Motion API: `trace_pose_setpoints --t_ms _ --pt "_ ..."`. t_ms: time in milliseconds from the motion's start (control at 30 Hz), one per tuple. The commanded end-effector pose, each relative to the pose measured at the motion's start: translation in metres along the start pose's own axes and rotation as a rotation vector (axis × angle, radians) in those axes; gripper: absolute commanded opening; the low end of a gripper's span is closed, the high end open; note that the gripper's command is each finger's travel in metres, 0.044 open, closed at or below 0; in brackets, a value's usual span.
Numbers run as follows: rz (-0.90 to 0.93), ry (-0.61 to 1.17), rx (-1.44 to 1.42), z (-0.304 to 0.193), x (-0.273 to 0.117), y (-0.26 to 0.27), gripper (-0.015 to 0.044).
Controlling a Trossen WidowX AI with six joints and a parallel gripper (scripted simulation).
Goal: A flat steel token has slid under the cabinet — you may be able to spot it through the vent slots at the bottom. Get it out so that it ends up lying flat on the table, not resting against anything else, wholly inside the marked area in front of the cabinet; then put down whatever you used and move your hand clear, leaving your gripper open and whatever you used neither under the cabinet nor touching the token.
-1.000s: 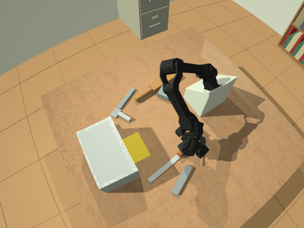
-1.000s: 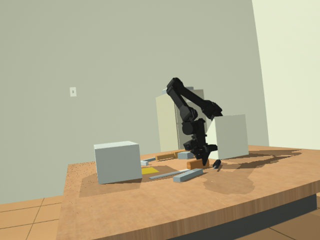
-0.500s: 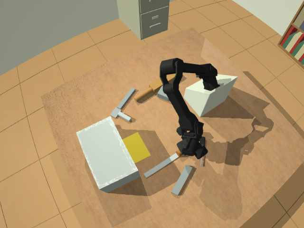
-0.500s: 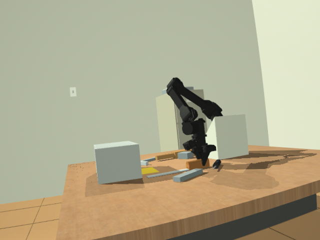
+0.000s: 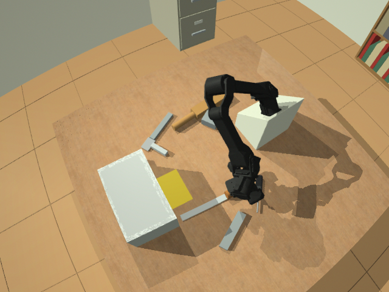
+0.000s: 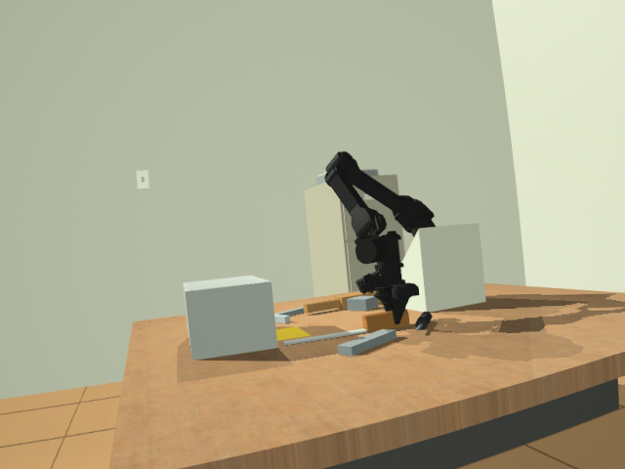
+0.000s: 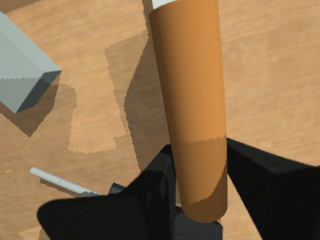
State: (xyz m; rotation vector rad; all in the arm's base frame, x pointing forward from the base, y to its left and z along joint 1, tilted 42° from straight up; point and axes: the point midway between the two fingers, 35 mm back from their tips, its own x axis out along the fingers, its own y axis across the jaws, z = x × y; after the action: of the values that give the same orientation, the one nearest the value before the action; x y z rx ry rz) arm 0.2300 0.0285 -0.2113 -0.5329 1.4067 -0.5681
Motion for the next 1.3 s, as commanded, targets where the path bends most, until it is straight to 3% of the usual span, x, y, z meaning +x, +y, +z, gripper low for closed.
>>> trace_pose_setpoints --t_ms 0,133,367,567,667,1200,1267 --pt "-0.001 -0.002 0.042 0.0005 -0.0003 -0.0003 0.0000" --pt "-0.001 -0.002 0.065 0.0005 -0.0003 -0.0003 0.0000" --pt "0.000 0.000 0.039 0.0001 0.0000 0.0000 0.0184" --pt "0.001 0.000 0.045 0.0001 -0.0002 0.0001 0.0200" --pt "0.001 0.000 0.045 0.0001 -0.0002 0.0001 0.0270" --pt "-0.001 -0.002 0.042 -0.0020 0.0056 -0.0001 0.0270" --pt "0.002 -0.002 0.050 -0.0007 0.0029 0.0008 0.0217"
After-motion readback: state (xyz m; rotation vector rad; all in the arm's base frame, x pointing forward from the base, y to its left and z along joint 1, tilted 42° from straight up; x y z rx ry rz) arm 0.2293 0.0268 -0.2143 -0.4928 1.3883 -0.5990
